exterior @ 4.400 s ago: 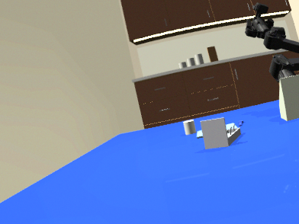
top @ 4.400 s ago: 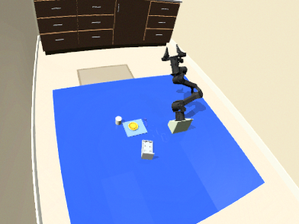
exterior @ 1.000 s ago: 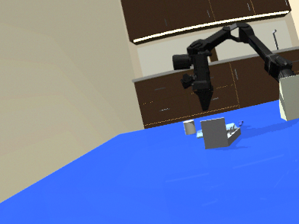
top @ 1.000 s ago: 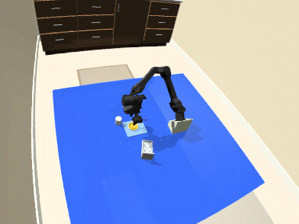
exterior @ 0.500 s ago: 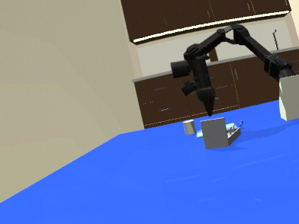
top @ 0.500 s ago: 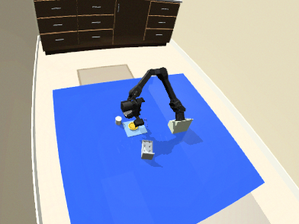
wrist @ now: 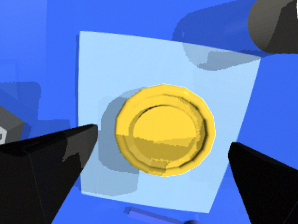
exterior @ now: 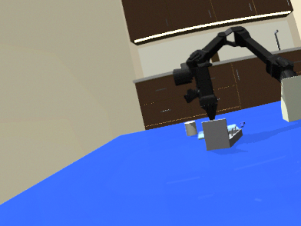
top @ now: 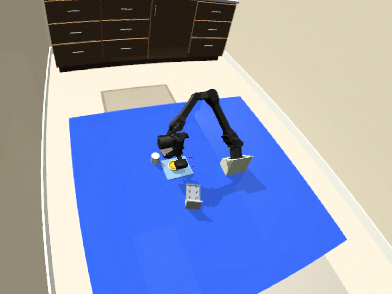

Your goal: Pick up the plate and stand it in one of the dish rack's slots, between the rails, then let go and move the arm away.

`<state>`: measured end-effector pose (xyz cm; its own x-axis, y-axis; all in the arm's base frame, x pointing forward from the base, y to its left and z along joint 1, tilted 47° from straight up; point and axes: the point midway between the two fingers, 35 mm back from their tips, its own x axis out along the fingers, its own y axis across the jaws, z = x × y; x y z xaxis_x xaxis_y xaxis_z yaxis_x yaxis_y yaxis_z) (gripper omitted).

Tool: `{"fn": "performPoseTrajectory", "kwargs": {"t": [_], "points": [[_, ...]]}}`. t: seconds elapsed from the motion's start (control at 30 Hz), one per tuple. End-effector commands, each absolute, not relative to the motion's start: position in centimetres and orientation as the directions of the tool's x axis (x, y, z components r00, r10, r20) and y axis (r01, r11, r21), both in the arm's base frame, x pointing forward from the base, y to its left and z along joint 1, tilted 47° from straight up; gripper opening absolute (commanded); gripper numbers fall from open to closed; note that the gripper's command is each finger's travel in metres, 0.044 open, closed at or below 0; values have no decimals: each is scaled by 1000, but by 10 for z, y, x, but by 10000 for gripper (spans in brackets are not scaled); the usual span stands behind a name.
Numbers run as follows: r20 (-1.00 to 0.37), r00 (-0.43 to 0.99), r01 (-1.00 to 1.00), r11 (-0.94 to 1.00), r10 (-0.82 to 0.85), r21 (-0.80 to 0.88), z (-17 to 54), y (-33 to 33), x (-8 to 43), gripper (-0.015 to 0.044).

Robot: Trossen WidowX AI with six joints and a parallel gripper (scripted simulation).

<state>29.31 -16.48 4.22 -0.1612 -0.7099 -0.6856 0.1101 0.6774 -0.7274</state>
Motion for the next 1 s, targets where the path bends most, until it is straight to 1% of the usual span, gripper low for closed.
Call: {"fn": "performPoseTrajectory", "kwargs": {"t": [0.0,0.8,0.97], "points": [[-681,-167,104,674,-713,-731,37,-170,289,400],[-679,-168,103,672,-715,-733,22,-186,282,392],[-679,-168,103,672,-715,-733,22,-186,282,359]]}}
